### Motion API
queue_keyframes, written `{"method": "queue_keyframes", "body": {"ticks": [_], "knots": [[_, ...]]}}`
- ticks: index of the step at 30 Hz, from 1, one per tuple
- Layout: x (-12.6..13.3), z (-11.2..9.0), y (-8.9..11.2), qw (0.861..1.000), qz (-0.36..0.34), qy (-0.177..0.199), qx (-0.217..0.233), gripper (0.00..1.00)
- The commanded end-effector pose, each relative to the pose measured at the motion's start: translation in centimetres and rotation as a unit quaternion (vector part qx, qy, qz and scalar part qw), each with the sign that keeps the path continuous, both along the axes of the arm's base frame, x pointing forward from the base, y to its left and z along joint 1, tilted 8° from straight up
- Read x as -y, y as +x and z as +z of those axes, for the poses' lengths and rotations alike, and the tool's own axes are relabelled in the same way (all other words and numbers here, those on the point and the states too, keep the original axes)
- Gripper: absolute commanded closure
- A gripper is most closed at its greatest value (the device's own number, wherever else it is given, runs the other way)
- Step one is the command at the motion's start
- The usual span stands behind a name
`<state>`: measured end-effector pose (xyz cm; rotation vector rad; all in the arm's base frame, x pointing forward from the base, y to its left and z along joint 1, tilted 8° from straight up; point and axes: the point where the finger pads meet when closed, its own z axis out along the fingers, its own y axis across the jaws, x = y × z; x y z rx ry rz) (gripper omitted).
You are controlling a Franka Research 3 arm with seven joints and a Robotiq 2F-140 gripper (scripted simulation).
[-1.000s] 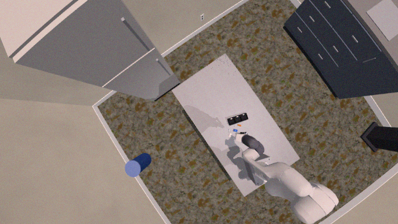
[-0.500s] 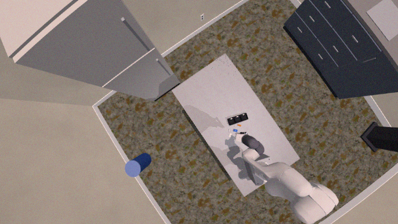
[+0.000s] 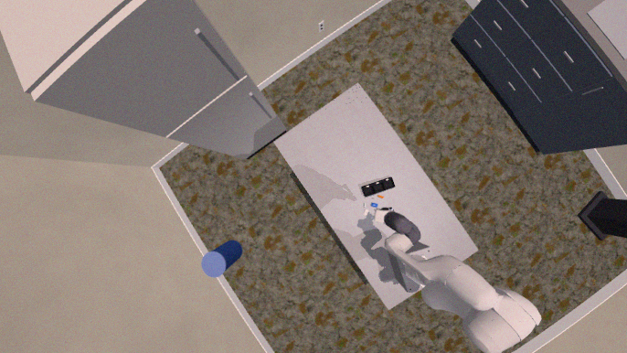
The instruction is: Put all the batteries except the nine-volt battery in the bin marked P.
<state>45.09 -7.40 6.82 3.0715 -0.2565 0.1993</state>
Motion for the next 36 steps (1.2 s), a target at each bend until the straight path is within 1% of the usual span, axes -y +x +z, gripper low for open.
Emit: {"method": "queue_keyframes", "body": {"ticks": [1,2,4,19,21,36], "knots": [[-0.1,0.0,-0.2,1.0,0.001,0.001,-0.002,0.95],[0.7,-0.3,0.0,1.0,0.015,-0.001,-0.003,0.95],[0.7,-0.3,0.0,1.0,0.015,-0.001,-0.003,0.95],[12.1,-4.7,2.2,1.0,0.015,-0.001,-0.003,0.95],[12.1,-4.7,2.2,1.0,0.015,-0.001,-0.003,0.95],[23.6,-9.1,4.5,1.0,0.015,-0.001,-0.003,0.95]]}}
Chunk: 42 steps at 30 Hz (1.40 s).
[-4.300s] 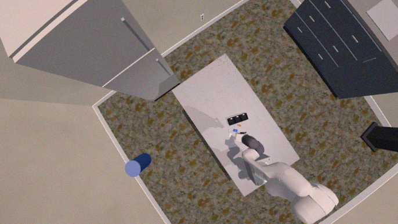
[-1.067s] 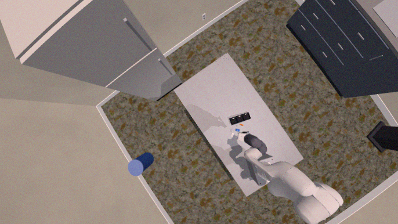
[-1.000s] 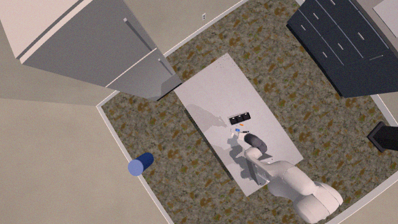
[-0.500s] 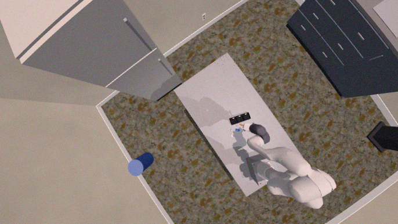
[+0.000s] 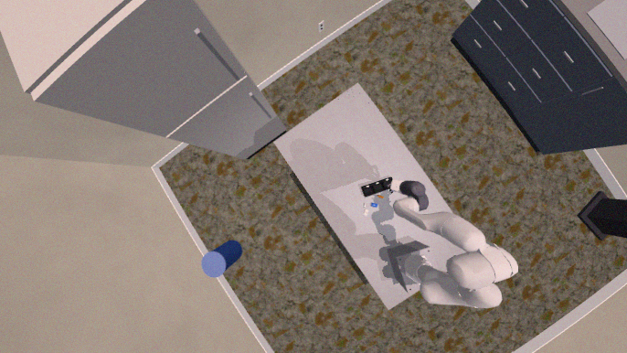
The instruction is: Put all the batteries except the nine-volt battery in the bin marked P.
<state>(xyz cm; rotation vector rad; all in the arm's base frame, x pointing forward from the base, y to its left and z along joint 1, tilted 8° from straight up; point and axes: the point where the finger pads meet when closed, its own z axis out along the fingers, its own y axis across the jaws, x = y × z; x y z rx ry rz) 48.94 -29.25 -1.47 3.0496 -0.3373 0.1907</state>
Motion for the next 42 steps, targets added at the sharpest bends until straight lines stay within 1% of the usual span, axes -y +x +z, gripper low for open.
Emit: {"method": "queue_keyframes", "body": {"ticks": [1,10,17,19,34,42], "knots": [[1.8,-0.8,0.6,0.999,0.042,0.005,-0.001,0.95],[1.9,-0.9,0.6,0.999,0.042,0.005,-0.001,0.95],[2.1,-2.7,0.9,0.999,0.042,0.005,-0.001,0.95],[2.1,-2.7,0.9,0.999,0.042,0.005,-0.001,0.95],[2.3,-6.7,1.3,0.999,0.042,0.005,-0.001,0.95],[2.3,-6.7,1.4,0.999,0.042,0.005,-0.001,0.95]]}}
